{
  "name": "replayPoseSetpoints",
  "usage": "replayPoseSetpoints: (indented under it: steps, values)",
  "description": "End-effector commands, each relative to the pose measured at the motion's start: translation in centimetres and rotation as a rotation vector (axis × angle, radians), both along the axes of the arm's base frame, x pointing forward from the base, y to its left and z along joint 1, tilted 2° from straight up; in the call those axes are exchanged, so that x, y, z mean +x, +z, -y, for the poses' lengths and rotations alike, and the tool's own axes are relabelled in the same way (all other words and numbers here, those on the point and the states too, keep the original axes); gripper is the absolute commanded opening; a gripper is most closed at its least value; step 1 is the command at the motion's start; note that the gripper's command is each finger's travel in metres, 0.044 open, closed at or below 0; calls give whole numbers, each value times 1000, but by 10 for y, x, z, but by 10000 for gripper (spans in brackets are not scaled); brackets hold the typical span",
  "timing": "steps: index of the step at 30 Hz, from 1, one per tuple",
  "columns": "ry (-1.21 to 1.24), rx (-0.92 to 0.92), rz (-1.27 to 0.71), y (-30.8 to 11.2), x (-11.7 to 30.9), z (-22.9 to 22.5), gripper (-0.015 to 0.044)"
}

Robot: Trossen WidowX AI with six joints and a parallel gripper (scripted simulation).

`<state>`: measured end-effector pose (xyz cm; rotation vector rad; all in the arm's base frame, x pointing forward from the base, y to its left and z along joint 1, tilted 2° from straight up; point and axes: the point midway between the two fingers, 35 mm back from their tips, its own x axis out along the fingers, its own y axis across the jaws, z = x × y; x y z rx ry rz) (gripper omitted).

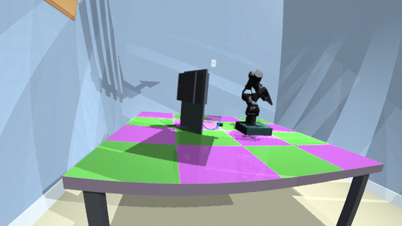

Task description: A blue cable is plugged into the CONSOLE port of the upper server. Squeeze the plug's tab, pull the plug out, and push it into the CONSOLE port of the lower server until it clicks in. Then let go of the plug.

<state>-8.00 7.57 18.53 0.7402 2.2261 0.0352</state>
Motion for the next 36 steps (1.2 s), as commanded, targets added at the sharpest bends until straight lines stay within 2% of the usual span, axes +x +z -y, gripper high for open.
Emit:
replayPoseSetpoints:
  steps: [1,3,6,11,15,19,28,36]
  values:
    - [-6,-6,5,-1,1,-1,374]
    - [-40,-33,44,-4,9,-12,321]
    - [-20,73,134,-2,20,-33,243]
    - [28,268,322,5,43,-65,239]
    - [94,478,648,15,86,-98,239]
    - [174,598,1034,25,138,-117,239]
    - [333,580,1579,38,212,-116,239]
    - [546,385,2025,50,273,-92,239]
